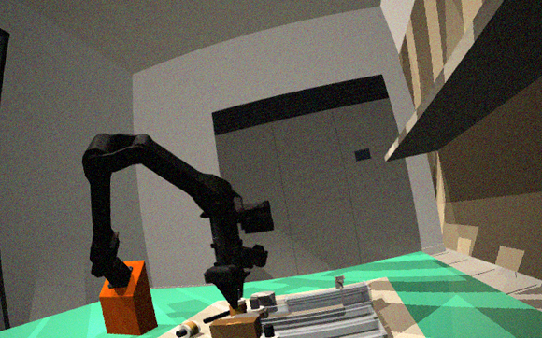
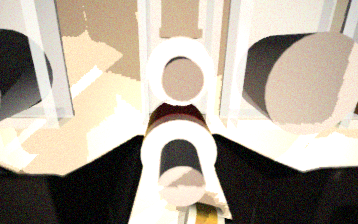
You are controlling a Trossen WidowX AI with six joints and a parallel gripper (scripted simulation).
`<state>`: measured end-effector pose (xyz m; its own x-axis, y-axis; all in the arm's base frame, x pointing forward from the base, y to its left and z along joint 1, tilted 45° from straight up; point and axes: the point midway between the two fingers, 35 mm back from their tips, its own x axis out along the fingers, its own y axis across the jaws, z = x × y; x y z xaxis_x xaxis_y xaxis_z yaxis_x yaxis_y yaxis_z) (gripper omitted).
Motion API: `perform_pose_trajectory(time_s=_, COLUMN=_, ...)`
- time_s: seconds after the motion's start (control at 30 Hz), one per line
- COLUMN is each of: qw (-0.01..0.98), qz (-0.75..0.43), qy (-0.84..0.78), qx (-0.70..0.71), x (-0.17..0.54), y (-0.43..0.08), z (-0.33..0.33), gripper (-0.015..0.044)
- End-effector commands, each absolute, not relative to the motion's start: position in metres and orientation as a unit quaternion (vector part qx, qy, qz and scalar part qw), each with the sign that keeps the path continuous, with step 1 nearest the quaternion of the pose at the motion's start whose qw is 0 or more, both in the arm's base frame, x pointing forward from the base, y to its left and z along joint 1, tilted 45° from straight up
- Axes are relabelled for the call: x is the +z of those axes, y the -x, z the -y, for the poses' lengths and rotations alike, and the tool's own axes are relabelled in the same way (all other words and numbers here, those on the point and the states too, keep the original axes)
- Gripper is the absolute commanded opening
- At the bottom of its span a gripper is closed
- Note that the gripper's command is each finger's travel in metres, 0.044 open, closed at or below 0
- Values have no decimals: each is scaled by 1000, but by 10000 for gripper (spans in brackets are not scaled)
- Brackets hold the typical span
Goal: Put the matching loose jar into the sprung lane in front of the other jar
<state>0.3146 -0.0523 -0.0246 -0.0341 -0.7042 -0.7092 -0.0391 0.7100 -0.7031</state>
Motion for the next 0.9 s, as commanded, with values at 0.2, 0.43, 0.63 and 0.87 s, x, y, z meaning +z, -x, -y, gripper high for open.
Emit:
perform_pose_trajectory(time_s=0.2, qw=644, qz=-662, qy=276, qx=-264, x=-22, y=-325, z=52, gripper=0)
perform_pose_trajectory(time_s=0.43, qw=644, qz=-662, qy=276, qx=-264, x=-21, y=-328, z=52, gripper=0)
perform_pose_trajectory(time_s=0.63, qw=644, qz=-662, qy=276, qx=-264, x=-20, y=-330, z=52, gripper=0)
perform_pose_trajectory(time_s=0.87, qw=645, qz=-662, qy=276, qx=-264, x=-20, y=-333, z=52, gripper=0)
